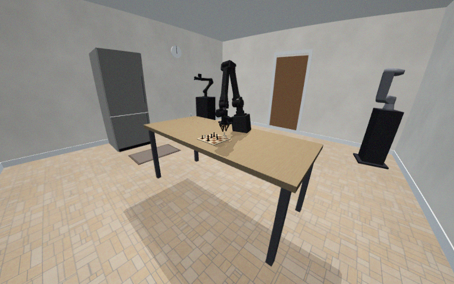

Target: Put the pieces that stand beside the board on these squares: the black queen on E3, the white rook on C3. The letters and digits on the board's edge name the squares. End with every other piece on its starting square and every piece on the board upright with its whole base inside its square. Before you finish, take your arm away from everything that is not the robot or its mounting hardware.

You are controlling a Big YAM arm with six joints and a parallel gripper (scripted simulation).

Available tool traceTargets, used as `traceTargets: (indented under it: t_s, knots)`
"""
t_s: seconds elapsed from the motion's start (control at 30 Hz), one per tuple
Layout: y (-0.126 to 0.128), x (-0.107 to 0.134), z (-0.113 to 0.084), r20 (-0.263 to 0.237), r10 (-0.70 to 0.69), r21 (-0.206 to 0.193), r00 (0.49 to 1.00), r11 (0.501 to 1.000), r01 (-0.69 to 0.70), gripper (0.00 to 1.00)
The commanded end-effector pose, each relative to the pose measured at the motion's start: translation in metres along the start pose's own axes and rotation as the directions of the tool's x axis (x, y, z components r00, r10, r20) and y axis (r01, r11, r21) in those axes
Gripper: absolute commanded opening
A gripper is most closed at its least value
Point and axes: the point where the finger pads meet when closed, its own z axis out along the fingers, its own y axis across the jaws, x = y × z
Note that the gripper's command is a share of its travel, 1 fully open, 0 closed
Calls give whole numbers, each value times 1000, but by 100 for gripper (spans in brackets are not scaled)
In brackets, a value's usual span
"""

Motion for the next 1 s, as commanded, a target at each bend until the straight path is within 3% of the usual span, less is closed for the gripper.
traceTargets:
  t_s: [0.0, 0.97]
  knots:
    - [-8, -2, -7, 13, -11, 36, 1000, 999, 11, 36]
    - [-22, -8, -10, 18, -14, 49, 1000, 999, 14, 36]
